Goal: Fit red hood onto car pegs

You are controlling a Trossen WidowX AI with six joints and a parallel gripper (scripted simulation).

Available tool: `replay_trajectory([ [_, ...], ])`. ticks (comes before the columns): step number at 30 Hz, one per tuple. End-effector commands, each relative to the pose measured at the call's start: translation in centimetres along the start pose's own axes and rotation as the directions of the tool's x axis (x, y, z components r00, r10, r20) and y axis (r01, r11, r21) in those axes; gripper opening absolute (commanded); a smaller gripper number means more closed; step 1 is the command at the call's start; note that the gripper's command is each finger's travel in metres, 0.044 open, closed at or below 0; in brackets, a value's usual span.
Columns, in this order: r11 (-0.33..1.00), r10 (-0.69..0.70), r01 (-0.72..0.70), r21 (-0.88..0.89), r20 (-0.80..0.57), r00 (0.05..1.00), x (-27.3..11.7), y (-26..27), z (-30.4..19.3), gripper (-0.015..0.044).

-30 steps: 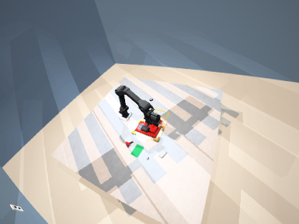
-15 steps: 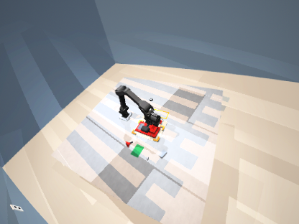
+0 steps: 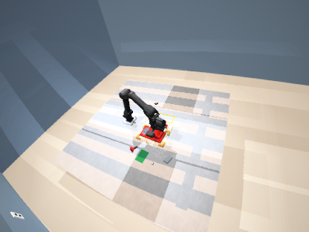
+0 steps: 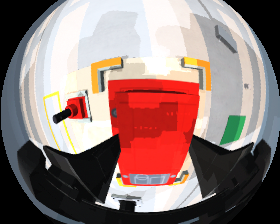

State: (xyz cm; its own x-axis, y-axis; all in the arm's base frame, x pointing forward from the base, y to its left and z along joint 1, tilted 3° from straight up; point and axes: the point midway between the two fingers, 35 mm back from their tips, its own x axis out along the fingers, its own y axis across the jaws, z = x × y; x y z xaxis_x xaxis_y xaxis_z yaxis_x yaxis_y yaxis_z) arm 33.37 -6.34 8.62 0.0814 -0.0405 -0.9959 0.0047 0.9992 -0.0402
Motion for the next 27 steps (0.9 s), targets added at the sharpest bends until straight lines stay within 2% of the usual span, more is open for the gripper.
replay_trajectory([
  [1,1.000,0.003,-0.003,-0.003,0.001,1.000,0.18,0.04,0.01,0.0000],
  [8,1.000,0.000,0.000,0.000,0.000,1.000,0.07,0.00,-0.01,0.0000],
  [24,1.000,0.000,0.000,0.000,-0.001,1.000,0.12,0.00,-0.02,0.0420],
  [25,1.000,0.000,0.000,0.000,-0.001,1.000,0.12,0.00,-0.02,0.0440],
  [27,1.000,0.000,0.000,0.000,-0.001,1.000,0.12,0.00,-0.02,0.0440],
])
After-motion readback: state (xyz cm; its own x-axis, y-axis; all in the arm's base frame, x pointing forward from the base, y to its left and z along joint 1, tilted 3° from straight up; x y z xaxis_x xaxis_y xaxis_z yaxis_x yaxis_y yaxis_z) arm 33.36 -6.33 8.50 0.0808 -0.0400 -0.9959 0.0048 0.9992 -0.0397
